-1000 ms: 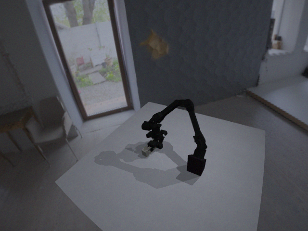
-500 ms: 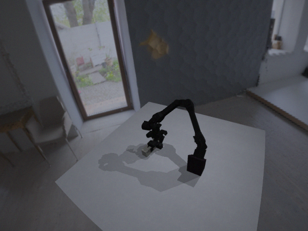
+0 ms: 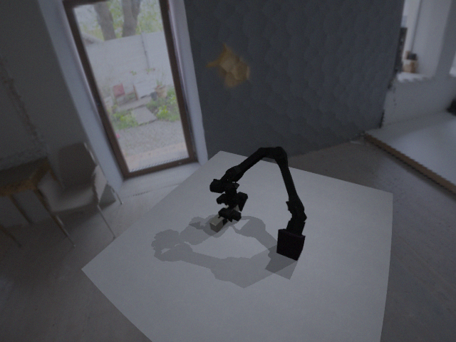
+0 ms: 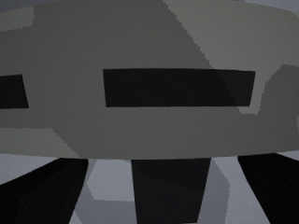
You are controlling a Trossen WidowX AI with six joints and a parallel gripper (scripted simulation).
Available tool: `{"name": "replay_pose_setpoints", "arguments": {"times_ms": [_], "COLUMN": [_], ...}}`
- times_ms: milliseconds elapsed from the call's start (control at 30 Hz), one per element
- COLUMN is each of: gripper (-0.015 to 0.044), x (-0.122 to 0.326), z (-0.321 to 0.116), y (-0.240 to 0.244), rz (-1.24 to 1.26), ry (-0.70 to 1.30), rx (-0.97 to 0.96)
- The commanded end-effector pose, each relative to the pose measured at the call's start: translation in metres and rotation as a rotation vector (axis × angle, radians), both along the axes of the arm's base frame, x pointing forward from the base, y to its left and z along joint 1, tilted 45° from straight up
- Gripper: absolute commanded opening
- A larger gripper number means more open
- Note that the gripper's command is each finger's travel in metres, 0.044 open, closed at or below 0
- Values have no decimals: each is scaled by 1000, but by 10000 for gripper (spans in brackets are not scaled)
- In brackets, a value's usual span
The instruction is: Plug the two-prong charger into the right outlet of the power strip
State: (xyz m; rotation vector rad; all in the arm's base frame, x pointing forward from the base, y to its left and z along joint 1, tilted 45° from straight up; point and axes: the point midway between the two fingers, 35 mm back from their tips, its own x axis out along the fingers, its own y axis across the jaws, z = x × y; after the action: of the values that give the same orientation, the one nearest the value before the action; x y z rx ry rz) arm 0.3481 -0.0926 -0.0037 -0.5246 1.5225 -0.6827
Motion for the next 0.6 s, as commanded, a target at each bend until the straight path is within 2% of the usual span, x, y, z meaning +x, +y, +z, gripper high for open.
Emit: {"name": "replay_pose_setpoints", "arguments": {"times_ms": [0,567], "gripper": [440,440], "x": [-1,-6], "z": [0,0], "y": [0,0], "rz": [0,2], "ry": [-4,-14], "rx": [-1,-2]}}
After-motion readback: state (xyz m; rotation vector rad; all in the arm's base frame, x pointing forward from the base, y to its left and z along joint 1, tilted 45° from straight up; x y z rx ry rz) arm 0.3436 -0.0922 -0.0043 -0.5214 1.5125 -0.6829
